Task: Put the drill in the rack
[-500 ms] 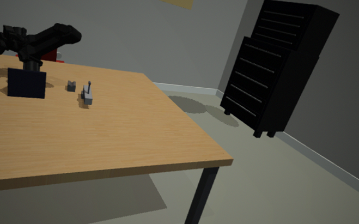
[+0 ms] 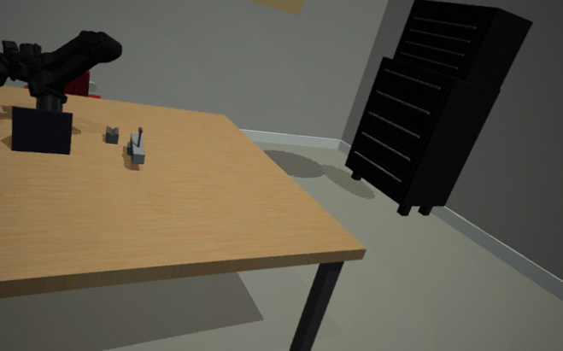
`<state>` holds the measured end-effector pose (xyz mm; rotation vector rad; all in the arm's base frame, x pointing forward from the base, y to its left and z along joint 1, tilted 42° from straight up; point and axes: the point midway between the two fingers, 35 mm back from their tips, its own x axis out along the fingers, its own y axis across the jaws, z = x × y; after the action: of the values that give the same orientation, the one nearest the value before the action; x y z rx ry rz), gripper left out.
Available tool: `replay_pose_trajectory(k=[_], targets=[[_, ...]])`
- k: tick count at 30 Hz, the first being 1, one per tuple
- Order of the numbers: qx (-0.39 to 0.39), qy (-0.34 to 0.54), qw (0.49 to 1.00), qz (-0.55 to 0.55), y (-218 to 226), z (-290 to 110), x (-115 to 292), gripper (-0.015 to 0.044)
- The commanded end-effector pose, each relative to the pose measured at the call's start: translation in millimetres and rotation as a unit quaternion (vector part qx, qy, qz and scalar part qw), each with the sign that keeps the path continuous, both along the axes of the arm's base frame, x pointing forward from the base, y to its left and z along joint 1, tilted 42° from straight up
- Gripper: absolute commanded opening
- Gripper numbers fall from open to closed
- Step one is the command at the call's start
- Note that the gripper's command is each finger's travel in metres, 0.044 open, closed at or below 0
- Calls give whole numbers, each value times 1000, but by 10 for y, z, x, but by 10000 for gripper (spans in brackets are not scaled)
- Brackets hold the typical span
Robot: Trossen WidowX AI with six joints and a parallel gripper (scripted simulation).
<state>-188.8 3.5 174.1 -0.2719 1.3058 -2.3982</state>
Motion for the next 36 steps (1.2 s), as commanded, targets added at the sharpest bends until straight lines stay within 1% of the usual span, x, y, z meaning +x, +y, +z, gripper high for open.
replay_pose_trajectory(k=[1,5,10,16,21,25,29,33,36], targets=[[-37,-25,994,-99,407,92,-24,0],[-97,-56,968,-226,951,121,70,0],[-184,-84,905,-374,1584,89,389,0],[-291,-96,795,-523,2179,27,1013,0],[-380,-87,683,-617,2490,-39,1673,0],[-448,-68,580,-677,2590,-134,2285,0],[-511,-37,467,-721,2530,-269,2937,0],[-569,2,350,-744,2303,-427,3561,0],[-615,36,262,-743,2024,-578,3964,0]])
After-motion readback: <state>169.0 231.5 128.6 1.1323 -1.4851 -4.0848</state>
